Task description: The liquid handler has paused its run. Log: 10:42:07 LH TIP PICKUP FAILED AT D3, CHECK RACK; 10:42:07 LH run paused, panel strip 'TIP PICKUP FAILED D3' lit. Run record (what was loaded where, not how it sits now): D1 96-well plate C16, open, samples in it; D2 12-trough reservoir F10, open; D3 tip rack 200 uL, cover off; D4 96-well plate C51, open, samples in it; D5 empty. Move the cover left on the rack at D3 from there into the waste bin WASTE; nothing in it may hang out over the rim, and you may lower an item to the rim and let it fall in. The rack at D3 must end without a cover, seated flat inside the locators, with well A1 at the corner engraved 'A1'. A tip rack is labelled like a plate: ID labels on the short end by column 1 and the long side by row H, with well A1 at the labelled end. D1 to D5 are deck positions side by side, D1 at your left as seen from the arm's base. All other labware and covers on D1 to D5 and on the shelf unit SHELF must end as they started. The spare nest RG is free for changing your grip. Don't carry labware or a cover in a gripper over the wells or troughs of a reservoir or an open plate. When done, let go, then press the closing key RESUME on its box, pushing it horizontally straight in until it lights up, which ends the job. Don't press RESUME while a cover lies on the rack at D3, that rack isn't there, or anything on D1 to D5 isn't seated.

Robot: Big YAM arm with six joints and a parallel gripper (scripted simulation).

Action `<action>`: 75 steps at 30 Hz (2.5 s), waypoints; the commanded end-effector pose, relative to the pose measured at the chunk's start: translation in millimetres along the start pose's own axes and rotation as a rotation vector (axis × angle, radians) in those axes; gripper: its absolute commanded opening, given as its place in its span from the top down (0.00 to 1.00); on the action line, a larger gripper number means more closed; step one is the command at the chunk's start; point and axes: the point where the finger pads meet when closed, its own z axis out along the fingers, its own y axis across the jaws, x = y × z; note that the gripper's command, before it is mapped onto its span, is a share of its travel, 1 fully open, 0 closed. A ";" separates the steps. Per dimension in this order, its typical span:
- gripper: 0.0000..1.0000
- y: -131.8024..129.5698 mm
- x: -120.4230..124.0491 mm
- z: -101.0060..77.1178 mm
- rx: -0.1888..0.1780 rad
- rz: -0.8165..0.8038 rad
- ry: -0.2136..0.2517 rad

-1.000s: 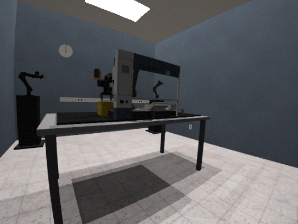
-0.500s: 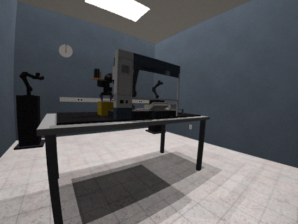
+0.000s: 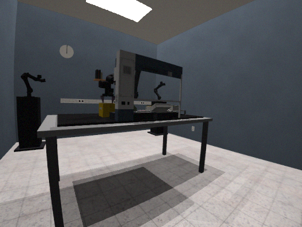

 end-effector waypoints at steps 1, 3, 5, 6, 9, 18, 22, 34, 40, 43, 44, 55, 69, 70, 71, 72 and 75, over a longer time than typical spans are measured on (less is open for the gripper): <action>0.00 -11.3 -11.2 -11.6 0.033 -0.012 -0.021; 0.00 -11.3 -11.2 -11.6 0.033 -0.012 -0.021; 0.00 -11.3 -11.2 -11.6 0.033 -0.012 -0.021; 0.00 -11.3 -11.2 -11.6 0.033 -0.012 -0.021; 0.00 -11.3 -11.2 -11.6 0.033 -0.012 -0.021; 0.00 -11.3 -11.2 -11.6 0.033 -0.012 -0.021; 0.00 -11.3 -11.2 -11.6 0.033 -0.012 -0.021; 0.00 -18.2 -19.4 -35.4 0.062 -0.022 -0.040; 0.00 -12.2 -6.6 -16.9 0.014 -0.011 -0.012; 0.00 -16.2 -10.6 -37.7 0.042 -0.016 -0.031; 0.00 -19.7 -15.7 -50.0 0.064 -0.023 -0.042; 0.00 -13.6 -9.7 -57.3 0.043 -0.017 -0.030; 0.00 -18.7 -13.2 -87.5 0.062 -0.021 -0.039; 0.00 -18.2 -14.2 -92.2 0.068 -0.023 -0.042; 0.00 -17.6 -15.0 -94.0 0.068 -0.025 -0.041; 0.00 -17.6 -15.0 -94.0 0.068 -0.025 -0.041; 0.00 -14.0 -15.1 -80.3 0.042 -0.028 -0.016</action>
